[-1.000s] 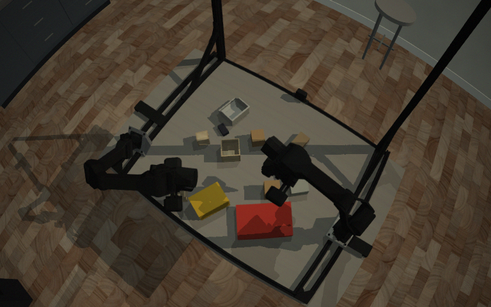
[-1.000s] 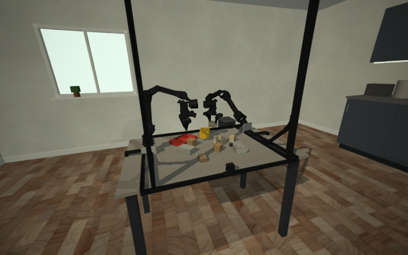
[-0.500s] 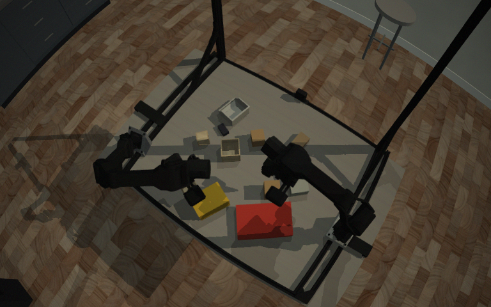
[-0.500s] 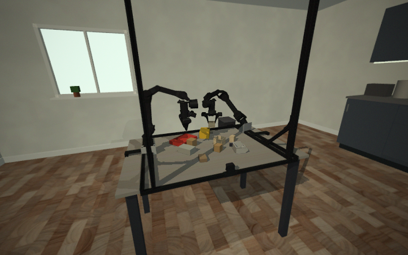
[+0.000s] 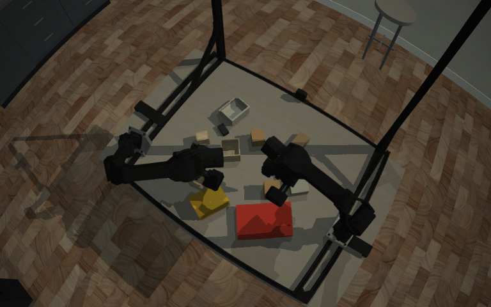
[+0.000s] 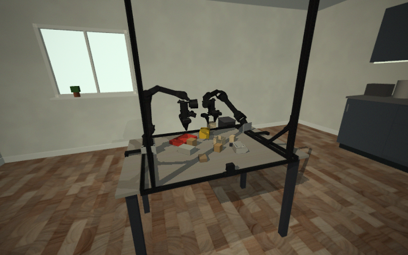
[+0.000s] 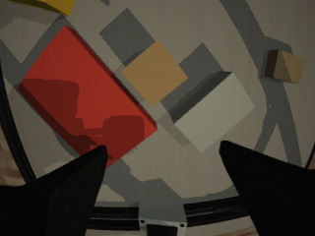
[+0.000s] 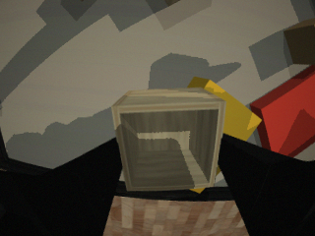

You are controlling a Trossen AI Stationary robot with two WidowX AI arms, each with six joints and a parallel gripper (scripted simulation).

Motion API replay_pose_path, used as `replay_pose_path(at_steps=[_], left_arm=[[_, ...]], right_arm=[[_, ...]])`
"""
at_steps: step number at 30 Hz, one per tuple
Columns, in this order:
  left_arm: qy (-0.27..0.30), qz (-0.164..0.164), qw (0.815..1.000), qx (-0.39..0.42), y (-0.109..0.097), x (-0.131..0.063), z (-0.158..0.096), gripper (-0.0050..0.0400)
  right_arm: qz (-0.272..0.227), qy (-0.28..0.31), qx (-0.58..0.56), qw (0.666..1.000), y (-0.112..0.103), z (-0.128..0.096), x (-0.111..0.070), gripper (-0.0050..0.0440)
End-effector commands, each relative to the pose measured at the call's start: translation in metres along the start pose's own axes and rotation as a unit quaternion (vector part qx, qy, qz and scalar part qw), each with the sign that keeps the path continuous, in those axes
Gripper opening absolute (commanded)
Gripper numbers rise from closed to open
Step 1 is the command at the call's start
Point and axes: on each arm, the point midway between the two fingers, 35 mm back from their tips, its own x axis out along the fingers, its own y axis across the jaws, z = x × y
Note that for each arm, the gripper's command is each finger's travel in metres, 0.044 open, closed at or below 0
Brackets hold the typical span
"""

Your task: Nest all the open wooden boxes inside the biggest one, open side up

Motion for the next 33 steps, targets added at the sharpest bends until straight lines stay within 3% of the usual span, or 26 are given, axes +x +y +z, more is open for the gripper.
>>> replay_pose_path(at_steps=[1, 14, 28, 30, 33], left_arm=[[0.000, 0.001, 1.000, 0.001, 0.000, 0.000, 0.000, 0.0400], [0.000, 0.001, 1.000, 0.001, 0.000, 0.000, 0.000, 0.0400], [0.000, 0.001, 1.000, 0.001, 0.000, 0.000, 0.000, 0.0400], [0.000, 0.001, 1.000, 0.001, 0.000, 0.000, 0.000, 0.0400], [0.000, 0.001, 1.000, 0.001, 0.000, 0.000, 0.000, 0.0400]], right_arm=[[0.003, -0.001, -0.082, 0.997, -0.007, 0.015, -0.001, 0.0000], [0.004, -0.001, -0.300, 0.954, -0.021, 0.054, -0.005, 0.0000], [0.007, 0.001, -0.554, 0.832, -0.031, 0.106, -0.007, 0.0000], [0.007, 0.001, -0.554, 0.832, -0.031, 0.106, -0.007, 0.0000], [0.008, 0.001, -0.604, 0.797, -0.032, 0.117, -0.007, 0.0000]])
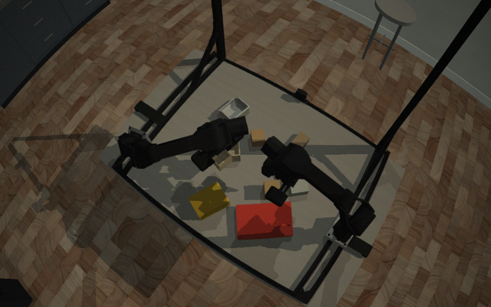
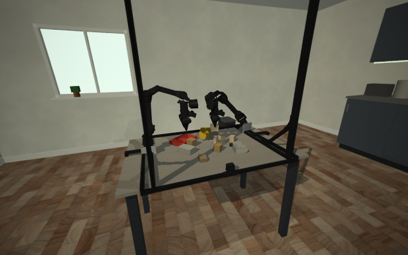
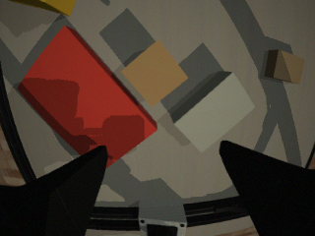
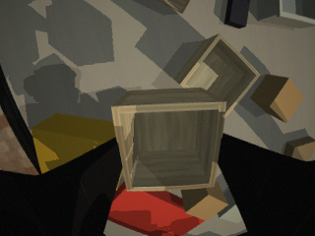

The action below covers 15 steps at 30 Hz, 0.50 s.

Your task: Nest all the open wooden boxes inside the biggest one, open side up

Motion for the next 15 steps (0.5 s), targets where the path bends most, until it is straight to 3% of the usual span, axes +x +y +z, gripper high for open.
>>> replay_pose_path(at_steps=[1, 15], left_arm=[[0.000, 0.001, 1.000, 0.001, 0.000, 0.000, 0.000, 0.0400], [0.000, 0.001, 1.000, 0.001, 0.000, 0.000, 0.000, 0.0400]], right_arm=[[0.002, -0.003, -0.079, 0.997, -0.017, 0.006, 0.002, 0.0000], [0.007, -0.003, -0.315, 0.949, -0.059, 0.024, 0.004, 0.0000]])
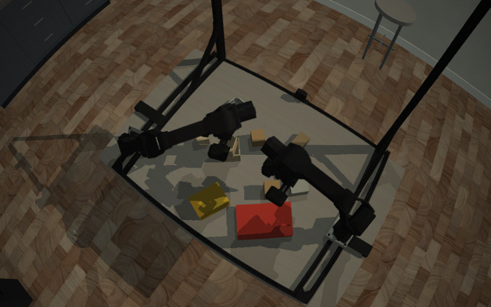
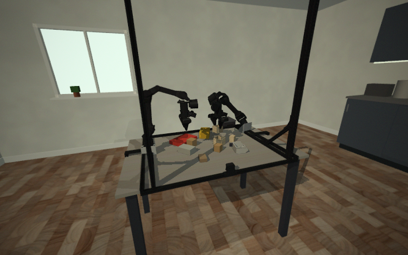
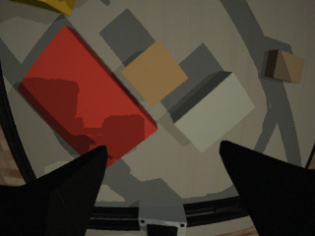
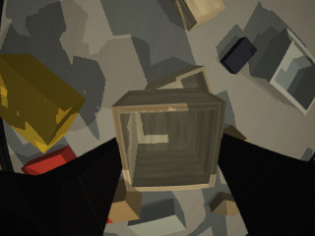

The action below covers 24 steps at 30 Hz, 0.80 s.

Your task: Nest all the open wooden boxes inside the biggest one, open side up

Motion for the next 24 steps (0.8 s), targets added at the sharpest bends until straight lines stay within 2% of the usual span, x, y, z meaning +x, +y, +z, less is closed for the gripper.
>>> replay_pose_path(at_steps=[1, 4, 11, 14, 16, 20, 24], left_arm=[[0.000, 0.001, 1.000, 0.001, 0.000, 0.000, 0.000, 0.0400], [0.000, 0.001, 1.000, 0.001, 0.000, 0.000, 0.000, 0.0400], [0.000, 0.001, 1.000, 0.001, 0.000, 0.000, 0.000, 0.0400], [-0.006, 0.028, 0.999, -0.016, -0.004, 0.004, 0.007, 0.0400], [-0.006, 0.028, 0.999, -0.016, -0.004, 0.004, 0.007, 0.0400], [-0.039, 0.097, 0.993, -0.063, -0.019, 0.014, 0.026, 0.0400], [-0.091, 0.156, 0.978, -0.108, -0.039, 0.021, 0.044, 0.0400]], right_arm=[[0.001, -0.004, -0.069, 0.998, -0.015, -0.001, 0.003, 0.0000], [0.002, -0.004, -0.116, 0.993, -0.024, -0.001, 0.004, 0.0000], [0.002, -0.004, -0.119, 0.993, -0.025, -0.001, 0.004, 0.0000], [0.002, -0.004, -0.119, 0.993, -0.025, -0.001, 0.004, 0.0000], [0.002, -0.004, -0.119, 0.993, -0.025, -0.001, 0.004, 0.0000], [0.002, -0.004, -0.119, 0.993, -0.025, -0.001, 0.004, 0.0000], [0.002, -0.004, -0.119, 0.993, -0.025, -0.001, 0.004, 0.0000]])
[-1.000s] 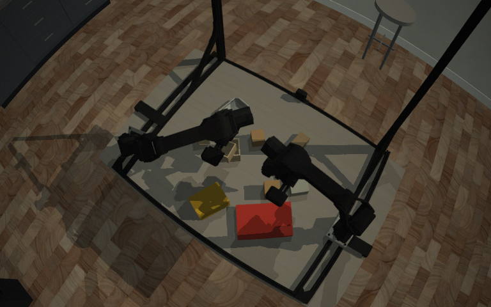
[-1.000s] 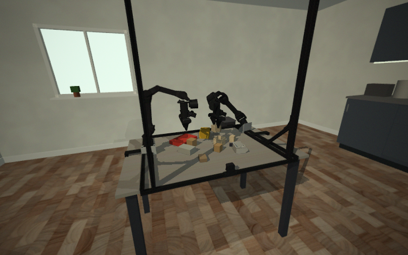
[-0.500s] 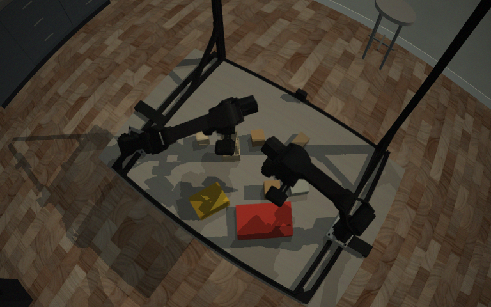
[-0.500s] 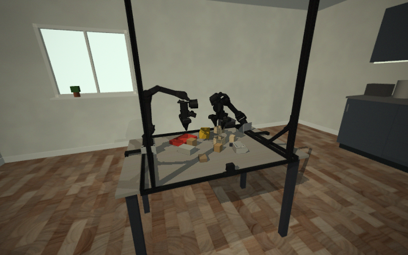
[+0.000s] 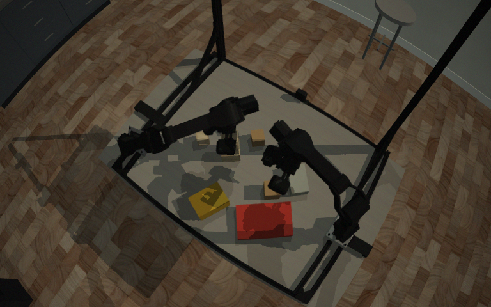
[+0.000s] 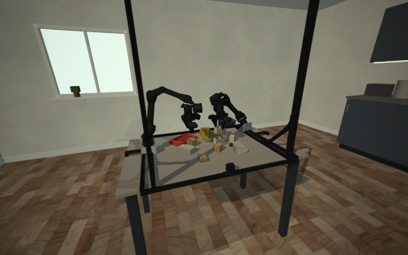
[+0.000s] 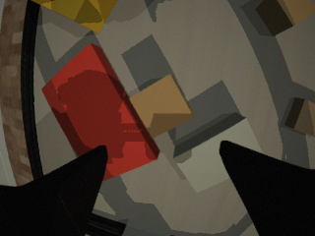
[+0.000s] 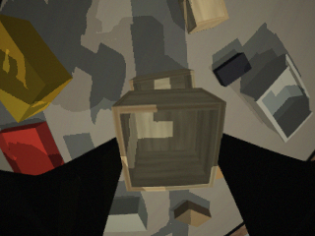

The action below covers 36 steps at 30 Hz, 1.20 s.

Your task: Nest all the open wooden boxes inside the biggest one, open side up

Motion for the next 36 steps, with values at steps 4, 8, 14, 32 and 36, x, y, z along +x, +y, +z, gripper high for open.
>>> replay_pose_path(at_steps=[4, 8, 14, 32, 36], left_arm=[[-0.110, 0.088, 0.986, -0.085, -0.048, 0.004, 0.023, 0.0400], [-0.169, 0.109, 0.972, -0.123, -0.070, 0.003, 0.029, 0.0400], [-0.278, 0.117, 0.936, -0.183, -0.112, -0.003, 0.032, 0.0400], [-0.445, 0.065, 0.853, -0.265, -0.179, -0.018, 0.019, 0.0400], [-0.445, 0.065, 0.853, -0.265, -0.179, -0.018, 0.019, 0.0400]], right_arm=[[-0.001, -0.004, -0.003, 1.000, -0.002, 0.001, 0.002, 0.0000], [-0.001, -0.004, -0.003, 1.000, -0.002, 0.001, 0.002, 0.0000], [-0.001, -0.004, -0.003, 1.000, -0.002, 0.001, 0.002, 0.0000], [-0.001, -0.004, -0.005, 1.000, -0.002, 0.001, 0.003, 0.0000], [-0.001, -0.005, -0.015, 1.000, -0.002, 0.001, 0.005, 0.0000]])
